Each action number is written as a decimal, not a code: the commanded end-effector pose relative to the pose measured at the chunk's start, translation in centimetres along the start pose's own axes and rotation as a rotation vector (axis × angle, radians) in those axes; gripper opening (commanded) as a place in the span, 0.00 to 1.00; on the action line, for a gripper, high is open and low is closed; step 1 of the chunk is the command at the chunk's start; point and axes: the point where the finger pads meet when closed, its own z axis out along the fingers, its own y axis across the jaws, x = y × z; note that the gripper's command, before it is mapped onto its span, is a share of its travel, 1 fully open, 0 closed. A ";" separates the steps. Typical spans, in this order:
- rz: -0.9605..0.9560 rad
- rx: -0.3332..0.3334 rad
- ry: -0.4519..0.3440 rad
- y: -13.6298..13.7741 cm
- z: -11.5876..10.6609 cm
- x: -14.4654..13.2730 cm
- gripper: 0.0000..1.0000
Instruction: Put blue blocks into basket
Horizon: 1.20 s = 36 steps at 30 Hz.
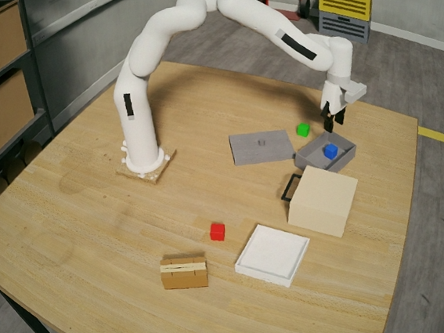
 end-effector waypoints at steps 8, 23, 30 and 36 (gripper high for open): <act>0.000 0.005 0.005 -0.2 3.4 0.2 0.62; 0.000 0.005 0.005 -0.2 6.4 0.2 0.62; 0.000 0.005 0.005 -0.2 6.8 0.2 0.62; 0.000 0.005 0.005 -0.2 6.8 0.2 0.62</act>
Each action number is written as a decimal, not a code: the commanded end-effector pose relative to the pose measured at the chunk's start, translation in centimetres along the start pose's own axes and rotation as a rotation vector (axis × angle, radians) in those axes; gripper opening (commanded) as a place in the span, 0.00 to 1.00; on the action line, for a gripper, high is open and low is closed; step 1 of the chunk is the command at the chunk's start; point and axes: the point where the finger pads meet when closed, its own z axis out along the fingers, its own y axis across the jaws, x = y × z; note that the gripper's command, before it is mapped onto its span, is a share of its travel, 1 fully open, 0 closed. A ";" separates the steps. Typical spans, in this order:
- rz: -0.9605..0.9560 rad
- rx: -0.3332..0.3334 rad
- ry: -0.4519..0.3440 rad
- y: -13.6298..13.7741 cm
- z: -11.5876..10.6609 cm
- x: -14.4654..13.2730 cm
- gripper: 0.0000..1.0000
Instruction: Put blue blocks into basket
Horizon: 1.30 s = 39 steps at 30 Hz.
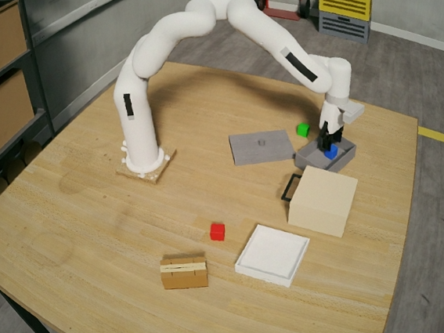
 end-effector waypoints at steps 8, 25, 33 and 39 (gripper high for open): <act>0.000 0.004 0.003 -0.2 -0.2 0.2 0.62; 0.000 0.004 0.003 -0.2 -0.2 0.2 0.62; 0.000 0.004 0.003 -0.2 -0.1 0.2 0.62; 0.000 0.004 0.003 -0.2 0.1 0.2 0.62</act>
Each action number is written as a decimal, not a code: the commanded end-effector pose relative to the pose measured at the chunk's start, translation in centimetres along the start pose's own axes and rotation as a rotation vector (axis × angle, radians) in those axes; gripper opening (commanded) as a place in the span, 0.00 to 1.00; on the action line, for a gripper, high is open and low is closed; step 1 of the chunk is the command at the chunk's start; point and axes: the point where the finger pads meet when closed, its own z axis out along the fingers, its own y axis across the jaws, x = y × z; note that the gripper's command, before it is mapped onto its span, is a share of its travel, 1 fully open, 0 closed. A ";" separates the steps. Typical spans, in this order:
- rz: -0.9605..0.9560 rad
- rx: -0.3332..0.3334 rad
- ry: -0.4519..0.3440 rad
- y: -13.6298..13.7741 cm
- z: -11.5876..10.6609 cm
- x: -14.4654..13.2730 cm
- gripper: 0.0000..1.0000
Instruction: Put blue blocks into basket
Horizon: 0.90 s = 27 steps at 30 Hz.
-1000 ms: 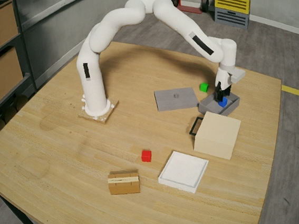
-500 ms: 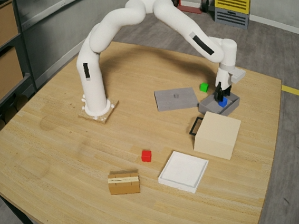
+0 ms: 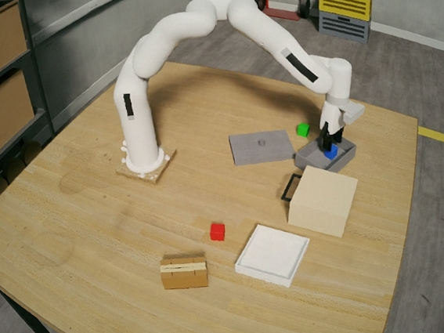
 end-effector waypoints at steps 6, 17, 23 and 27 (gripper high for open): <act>0.000 0.004 0.003 -0.1 0.2 0.1 0.62; 0.000 0.004 0.003 -0.1 0.9 0.1 0.62; 0.000 0.004 0.003 -0.1 1.3 0.1 0.62; 0.000 0.004 0.003 -0.1 1.4 0.1 0.62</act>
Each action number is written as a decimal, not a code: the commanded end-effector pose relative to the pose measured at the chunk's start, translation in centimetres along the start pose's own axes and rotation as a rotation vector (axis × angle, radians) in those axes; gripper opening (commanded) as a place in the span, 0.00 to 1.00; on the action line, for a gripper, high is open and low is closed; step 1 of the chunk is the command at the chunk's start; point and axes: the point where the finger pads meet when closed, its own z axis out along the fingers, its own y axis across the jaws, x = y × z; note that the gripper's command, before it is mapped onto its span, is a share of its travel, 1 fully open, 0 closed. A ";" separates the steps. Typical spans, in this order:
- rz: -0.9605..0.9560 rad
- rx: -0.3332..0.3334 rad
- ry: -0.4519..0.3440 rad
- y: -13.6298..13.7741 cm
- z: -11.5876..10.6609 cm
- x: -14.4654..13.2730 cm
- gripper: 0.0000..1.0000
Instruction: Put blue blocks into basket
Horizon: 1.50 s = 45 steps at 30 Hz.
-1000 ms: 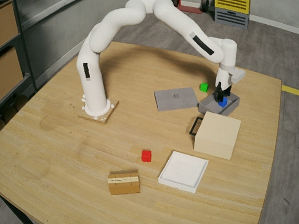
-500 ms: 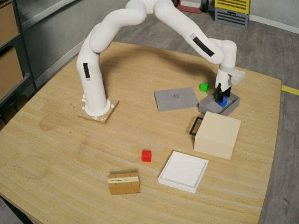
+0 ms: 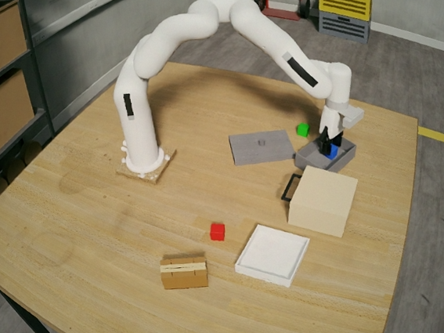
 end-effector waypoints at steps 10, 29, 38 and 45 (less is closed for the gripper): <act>0.000 0.004 0.004 -0.1 0.3 0.1 0.62; 0.000 0.004 0.004 -0.1 0.4 0.1 0.62; 0.000 0.004 0.004 -0.1 0.4 0.1 0.00; 0.000 0.004 0.004 -0.1 0.4 0.1 0.00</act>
